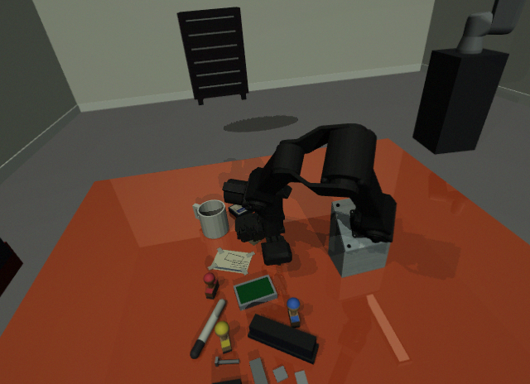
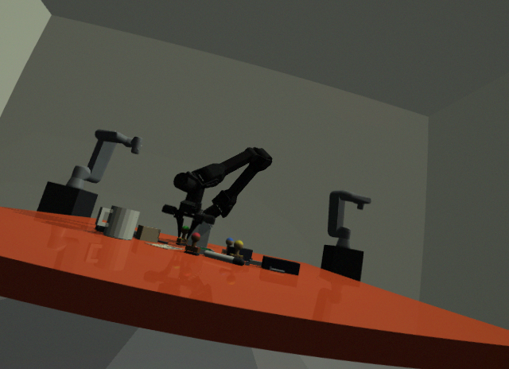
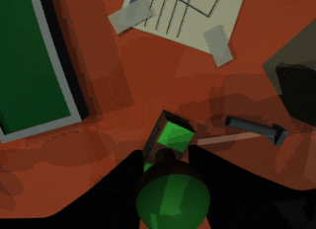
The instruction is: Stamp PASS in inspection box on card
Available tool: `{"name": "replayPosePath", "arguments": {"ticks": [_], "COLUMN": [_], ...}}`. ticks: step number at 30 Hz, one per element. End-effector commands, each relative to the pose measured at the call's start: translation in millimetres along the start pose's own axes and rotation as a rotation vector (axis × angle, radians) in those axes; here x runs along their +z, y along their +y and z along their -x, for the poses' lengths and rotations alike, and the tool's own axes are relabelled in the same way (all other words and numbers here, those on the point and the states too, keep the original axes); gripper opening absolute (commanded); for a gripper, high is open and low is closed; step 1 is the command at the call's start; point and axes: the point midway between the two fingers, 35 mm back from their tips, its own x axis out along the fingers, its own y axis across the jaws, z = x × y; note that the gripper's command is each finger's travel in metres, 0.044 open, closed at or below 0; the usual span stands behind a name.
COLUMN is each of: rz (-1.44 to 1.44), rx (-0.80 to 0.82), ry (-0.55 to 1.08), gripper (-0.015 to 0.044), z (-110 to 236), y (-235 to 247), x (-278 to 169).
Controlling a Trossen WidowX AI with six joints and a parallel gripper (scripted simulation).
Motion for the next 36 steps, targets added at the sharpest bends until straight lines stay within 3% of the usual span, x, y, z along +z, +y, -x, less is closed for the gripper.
{"name": "replayPosePath", "arguments": {"ticks": [1,3,13,17,24,36], "rz": [-0.010,-0.010,-0.001,-0.003,-0.011,-0.011], "rx": [0.007,0.007,0.001,-0.002,0.001,0.001], "ry": [0.007,0.007,0.002,0.001,0.007,0.007], "gripper": [0.0000,0.0000,0.0263,0.0267,0.0267,0.0267], "z": [-4.5,-4.5,-1.9,7.8,113.5,116.4], "y": [0.5,0.5,0.2,-1.5,-3.2,-2.8], "x": [-3.2,-3.2,-0.9,1.6,0.1,-0.5]}}
